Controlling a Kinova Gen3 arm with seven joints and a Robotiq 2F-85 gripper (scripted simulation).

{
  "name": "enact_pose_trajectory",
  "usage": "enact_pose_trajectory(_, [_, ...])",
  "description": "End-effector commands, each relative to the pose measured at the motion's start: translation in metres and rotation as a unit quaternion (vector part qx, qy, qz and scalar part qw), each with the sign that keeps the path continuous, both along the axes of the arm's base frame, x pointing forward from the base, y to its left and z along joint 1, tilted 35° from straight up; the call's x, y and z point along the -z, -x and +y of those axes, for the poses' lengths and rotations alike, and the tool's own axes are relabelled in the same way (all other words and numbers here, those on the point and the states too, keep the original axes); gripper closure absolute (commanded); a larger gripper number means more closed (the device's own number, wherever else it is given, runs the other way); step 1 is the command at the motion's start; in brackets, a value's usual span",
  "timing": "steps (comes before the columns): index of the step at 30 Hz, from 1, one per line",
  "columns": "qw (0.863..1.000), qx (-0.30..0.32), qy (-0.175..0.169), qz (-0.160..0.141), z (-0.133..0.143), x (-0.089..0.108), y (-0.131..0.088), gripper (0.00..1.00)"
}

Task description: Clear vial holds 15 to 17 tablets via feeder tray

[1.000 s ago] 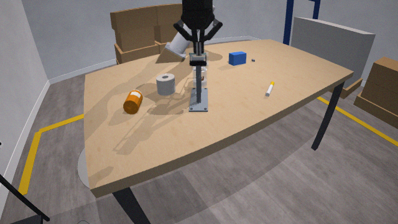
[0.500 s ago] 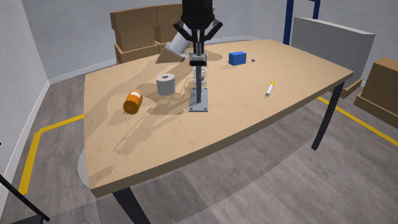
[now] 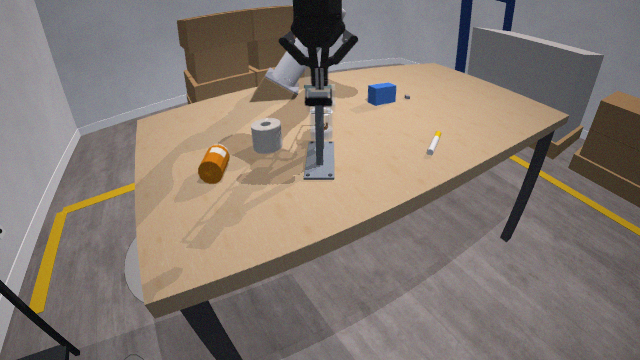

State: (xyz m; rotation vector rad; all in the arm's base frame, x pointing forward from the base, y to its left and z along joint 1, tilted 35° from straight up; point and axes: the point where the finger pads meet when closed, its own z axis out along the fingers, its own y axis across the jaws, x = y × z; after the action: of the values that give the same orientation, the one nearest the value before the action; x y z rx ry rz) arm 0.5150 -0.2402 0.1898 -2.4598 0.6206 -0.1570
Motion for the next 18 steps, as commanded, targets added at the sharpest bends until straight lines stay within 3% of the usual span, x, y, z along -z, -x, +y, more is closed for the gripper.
enact_pose_trajectory(1, [1.0, 0.003, -0.002, 0.006, -0.003, 0.001, 0.004, 1.0])
enact_pose_trajectory(12, [1.0, 0.004, -0.001, 0.004, 0.02, 0.008, 0.03, 1.0])
enact_pose_trajectory(18, [1.0, 0.003, 0.0, 0.004, 0.014, 0.007, 0.023, 1.0])
